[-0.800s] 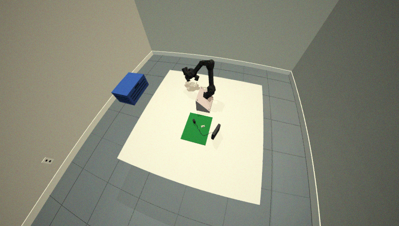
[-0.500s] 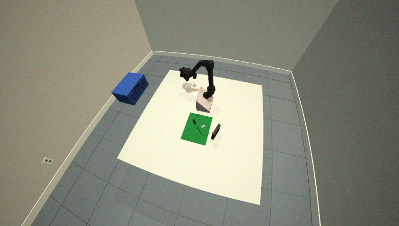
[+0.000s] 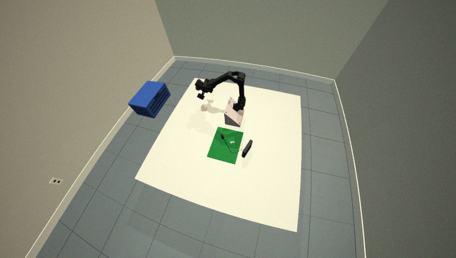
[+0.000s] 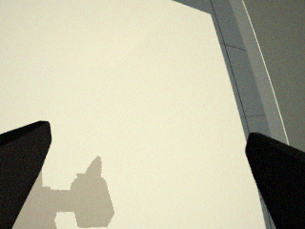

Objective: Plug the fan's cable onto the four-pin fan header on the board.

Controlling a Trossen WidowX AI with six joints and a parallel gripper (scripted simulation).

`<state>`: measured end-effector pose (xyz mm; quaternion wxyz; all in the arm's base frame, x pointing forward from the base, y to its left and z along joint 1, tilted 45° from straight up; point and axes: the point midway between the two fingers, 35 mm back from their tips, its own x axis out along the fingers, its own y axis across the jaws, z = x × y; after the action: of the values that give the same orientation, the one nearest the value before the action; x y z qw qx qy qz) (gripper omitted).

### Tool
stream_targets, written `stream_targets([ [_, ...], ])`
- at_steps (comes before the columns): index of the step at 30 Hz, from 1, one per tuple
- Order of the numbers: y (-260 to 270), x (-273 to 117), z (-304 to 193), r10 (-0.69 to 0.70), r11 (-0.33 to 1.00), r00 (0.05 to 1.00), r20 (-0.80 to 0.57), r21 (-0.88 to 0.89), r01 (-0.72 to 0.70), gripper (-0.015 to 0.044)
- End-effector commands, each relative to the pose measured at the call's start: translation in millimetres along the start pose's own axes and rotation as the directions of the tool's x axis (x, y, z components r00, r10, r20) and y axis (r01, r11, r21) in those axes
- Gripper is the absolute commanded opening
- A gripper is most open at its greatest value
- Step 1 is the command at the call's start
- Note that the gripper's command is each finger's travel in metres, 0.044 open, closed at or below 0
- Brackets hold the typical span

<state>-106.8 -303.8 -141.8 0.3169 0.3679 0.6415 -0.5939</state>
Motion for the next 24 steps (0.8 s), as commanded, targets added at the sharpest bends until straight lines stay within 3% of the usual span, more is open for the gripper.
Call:
stream_targets([
  [1,37,-30,5,0.124,0.956,0.992,0.001,-0.267,-0.119,0.044],
  [6,92,-83,-2,0.295,0.734,0.954,-0.05,-0.628,-0.26,0.044],
  [13,158,-164,-41,0.464,0.214,0.861,-0.209,-0.917,-0.337,0.044],
  [18,192,-226,-87,0.52,-0.193,0.775,-0.36,-0.933,-0.304,0.044],
  [24,216,-298,-150,0.524,-0.604,0.655,-0.545,-0.779,-0.166,0.044],
])
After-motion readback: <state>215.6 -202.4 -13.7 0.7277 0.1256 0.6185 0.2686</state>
